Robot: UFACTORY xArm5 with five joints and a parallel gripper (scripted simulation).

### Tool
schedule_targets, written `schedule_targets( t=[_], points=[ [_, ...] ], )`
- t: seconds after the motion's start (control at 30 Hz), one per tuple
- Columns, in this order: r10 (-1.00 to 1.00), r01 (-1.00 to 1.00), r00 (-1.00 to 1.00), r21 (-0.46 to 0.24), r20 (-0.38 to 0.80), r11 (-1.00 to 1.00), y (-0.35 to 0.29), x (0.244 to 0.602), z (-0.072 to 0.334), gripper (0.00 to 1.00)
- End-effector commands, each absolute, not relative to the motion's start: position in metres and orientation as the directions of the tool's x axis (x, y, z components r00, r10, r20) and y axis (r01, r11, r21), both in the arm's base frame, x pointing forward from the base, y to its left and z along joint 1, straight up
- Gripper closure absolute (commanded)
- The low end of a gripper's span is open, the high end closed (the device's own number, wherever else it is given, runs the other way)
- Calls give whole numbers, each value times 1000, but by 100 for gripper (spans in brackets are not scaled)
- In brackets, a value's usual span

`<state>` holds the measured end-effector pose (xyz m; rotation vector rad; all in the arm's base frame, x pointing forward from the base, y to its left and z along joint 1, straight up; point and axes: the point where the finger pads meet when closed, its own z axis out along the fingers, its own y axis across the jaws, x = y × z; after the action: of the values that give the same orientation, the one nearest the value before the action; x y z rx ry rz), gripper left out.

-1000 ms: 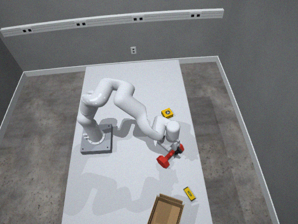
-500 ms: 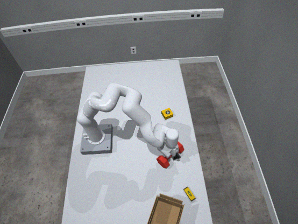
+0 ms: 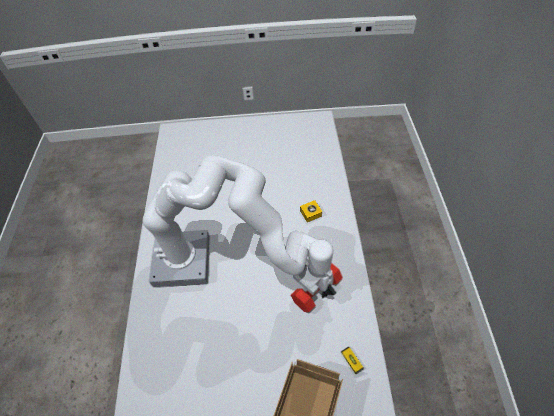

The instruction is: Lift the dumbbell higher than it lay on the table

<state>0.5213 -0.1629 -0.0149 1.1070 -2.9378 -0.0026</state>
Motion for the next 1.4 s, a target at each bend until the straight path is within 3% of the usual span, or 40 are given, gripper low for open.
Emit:
schedule_targets(
  t=[0.0,0.8,1.37],
  points=[
    [-660,-660,-751,-2,-1,751,-163,523,-13,100],
    [-660,-660,-751,-2,-1,751,-163,523,-10,100],
    [-660,-660,-751,-2,-1,751,-163,522,17,100]
  ],
)
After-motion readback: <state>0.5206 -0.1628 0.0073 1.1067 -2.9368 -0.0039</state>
